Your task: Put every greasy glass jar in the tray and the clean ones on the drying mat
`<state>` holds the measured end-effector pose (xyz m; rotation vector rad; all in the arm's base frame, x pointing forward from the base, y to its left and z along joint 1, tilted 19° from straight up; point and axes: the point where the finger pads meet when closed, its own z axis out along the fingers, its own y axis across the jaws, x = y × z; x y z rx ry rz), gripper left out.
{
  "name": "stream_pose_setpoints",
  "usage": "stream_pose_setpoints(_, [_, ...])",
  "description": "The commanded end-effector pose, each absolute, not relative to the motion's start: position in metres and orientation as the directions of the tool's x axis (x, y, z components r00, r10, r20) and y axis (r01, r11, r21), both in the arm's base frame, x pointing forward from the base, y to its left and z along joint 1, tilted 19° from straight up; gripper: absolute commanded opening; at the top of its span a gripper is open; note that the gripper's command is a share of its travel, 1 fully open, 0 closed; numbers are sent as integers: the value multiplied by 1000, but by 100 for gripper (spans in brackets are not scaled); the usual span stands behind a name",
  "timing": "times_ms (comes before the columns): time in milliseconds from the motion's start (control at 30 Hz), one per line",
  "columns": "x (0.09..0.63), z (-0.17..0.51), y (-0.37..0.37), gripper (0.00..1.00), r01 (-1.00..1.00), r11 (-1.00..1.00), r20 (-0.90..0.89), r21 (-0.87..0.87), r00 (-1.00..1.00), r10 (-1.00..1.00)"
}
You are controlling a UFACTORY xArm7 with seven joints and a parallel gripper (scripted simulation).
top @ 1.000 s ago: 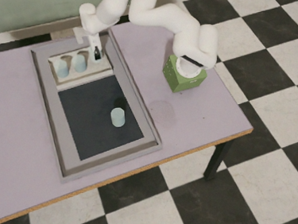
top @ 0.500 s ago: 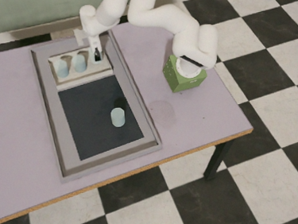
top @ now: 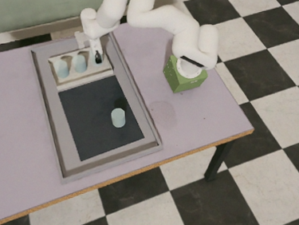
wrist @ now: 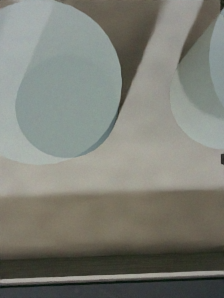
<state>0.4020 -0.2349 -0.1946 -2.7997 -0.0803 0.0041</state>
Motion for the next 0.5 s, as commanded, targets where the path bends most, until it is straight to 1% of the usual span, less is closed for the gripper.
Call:
stream_pose_setpoints(0, [404,-199,-235,0,55,-942,10,-330,998,55])
stream_pose_setpoints(333, [404,-199,-235,0,55,-942,10,-330,998,55])
stream_pose_setpoints(367, [404,-199,-235,100,55,-942,10,-330,998,55])
stream_pose_setpoints(467, [404,-199,-235,100,55,-942,10,-330,998,55])
